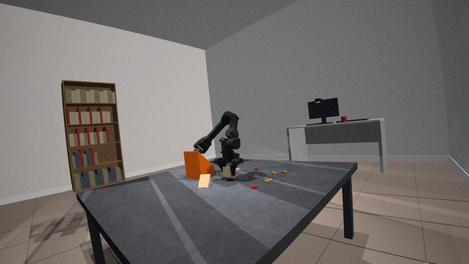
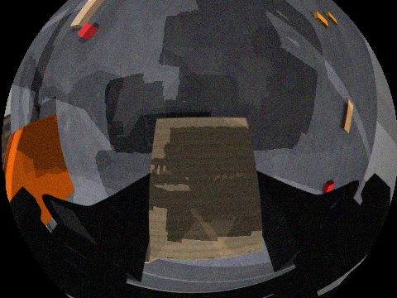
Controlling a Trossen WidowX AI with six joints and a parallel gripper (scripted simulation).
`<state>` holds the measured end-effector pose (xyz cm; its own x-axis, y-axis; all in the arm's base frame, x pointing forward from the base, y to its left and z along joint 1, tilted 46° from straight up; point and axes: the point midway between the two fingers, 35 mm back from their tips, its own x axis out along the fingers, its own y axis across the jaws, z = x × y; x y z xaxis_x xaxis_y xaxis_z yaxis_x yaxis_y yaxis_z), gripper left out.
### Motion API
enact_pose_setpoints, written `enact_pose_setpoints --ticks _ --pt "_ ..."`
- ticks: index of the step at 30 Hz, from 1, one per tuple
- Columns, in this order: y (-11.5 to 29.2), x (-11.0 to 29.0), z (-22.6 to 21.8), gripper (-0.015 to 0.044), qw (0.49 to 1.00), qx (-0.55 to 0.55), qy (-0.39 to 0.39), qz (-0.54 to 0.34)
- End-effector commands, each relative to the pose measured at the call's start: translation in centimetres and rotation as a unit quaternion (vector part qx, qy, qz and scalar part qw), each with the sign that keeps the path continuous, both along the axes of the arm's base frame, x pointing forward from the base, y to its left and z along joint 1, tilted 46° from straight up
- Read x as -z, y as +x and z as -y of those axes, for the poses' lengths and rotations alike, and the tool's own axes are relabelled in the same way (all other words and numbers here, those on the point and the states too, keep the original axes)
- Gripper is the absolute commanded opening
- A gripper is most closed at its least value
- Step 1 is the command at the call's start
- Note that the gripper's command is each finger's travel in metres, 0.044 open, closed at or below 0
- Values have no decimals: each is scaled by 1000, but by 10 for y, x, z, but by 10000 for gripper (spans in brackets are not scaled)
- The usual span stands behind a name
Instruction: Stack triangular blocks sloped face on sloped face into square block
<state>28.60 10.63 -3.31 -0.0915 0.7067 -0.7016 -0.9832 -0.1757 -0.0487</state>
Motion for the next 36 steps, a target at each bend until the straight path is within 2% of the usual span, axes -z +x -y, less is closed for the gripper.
enact_pose_setpoints --ticks 1,36 --pt "1 -1 1 0 1000 -1 -2 5" --pt "-3 18 -18 0 1000 2 0 -3"
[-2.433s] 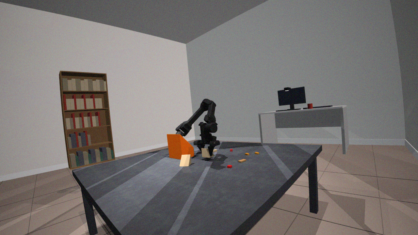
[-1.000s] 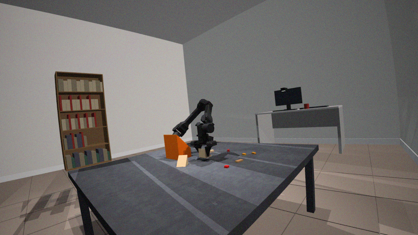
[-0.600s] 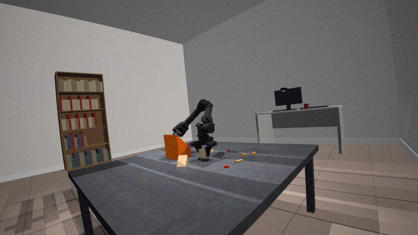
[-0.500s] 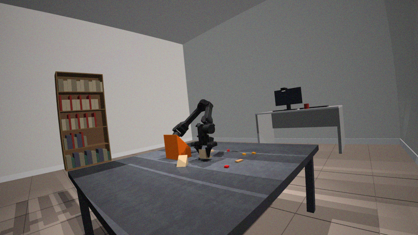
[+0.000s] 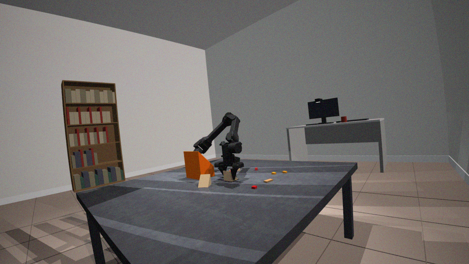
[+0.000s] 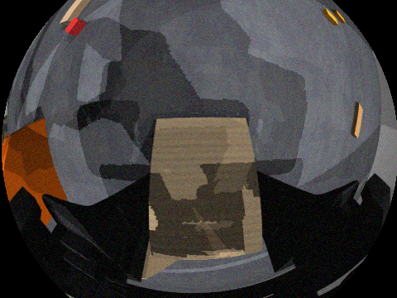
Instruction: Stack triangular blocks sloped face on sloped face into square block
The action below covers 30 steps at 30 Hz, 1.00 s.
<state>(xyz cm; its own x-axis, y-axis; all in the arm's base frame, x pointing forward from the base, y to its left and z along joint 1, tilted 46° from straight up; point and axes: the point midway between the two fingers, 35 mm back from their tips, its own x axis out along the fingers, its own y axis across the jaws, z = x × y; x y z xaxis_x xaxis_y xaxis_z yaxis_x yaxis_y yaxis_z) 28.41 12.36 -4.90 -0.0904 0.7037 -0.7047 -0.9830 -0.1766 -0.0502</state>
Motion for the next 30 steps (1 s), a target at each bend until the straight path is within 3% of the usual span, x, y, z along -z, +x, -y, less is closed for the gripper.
enact_pose_setpoints --ticks 1,17,24,30 --pt "0 0 0 26 1000 0 0 0" --pt "0 0 0 440 1000 0 0 0" --pt "0 -2 2 440 1000 0 0 0" --pt "6 -42 43 440 1000 0 -2 0"
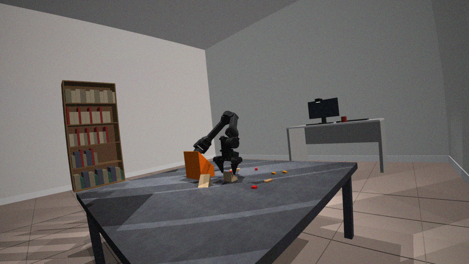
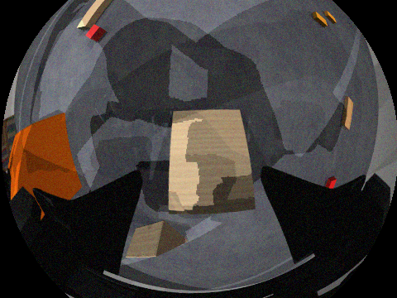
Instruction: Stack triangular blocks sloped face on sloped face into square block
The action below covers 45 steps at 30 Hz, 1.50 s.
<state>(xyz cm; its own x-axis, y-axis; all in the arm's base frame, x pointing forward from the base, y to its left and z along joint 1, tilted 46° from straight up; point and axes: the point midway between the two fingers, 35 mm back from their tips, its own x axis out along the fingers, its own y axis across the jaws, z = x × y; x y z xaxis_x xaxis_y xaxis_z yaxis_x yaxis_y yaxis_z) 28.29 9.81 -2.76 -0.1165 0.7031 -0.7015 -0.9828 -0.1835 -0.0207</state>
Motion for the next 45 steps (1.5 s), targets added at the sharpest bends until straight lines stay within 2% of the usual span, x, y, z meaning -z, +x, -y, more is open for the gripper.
enact_pose_setpoints --ticks 1,10,13,16,19,22,25,28,32,37,39,45 --pt "7 -20 17 440 1000 4 -2 15" --pt "8 -16 16 440 1000 14 1 7" --pt "8 -14 21 440 989 106 -1 -105" --pt "8 -12 28 440 943 218 -7 -250" --pt "9 -9 35 440 864 319 -16 -389" --pt "10 -8 42 440 754 405 -29 -516" --pt "11 -6 49 440 617 473 -46 -627" --pt "12 -5 56 440 459 520 -67 -718" --pt "15 -3 66 440 235 545 -97 -799" --pt "17 -2 74 440 41 539 -127 -832" --pt "18 -1 76 440 11 536 -132 -834" --pt "18 -1 76 440 11 536 -132 -834"
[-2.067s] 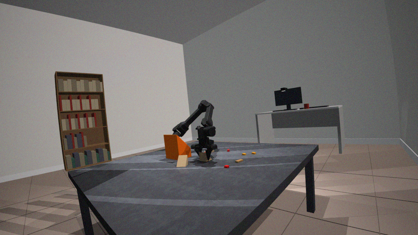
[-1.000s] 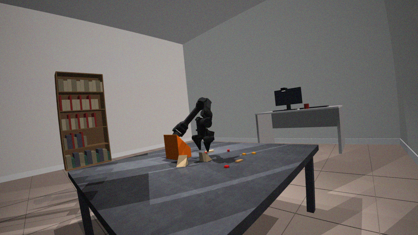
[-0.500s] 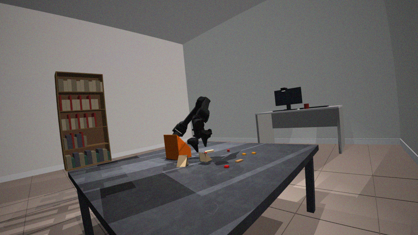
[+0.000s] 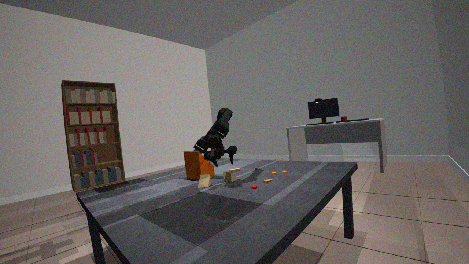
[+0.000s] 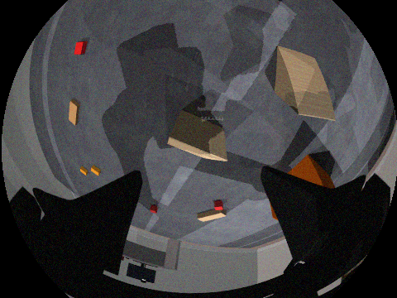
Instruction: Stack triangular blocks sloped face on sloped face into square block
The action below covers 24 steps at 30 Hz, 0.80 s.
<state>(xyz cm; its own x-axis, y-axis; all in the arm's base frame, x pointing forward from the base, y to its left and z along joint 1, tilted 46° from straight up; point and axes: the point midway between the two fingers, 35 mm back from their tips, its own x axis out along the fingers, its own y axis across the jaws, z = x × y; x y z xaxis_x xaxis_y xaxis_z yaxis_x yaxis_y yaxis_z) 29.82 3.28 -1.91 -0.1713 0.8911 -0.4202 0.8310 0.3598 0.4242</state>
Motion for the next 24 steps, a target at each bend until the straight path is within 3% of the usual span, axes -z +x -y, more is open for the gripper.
enact_pose_setpoints --ticks 1,24 --pt "2 7 10 440 975 99 5 -201" --pt "2 16 -8 440 975 101 0 -200"
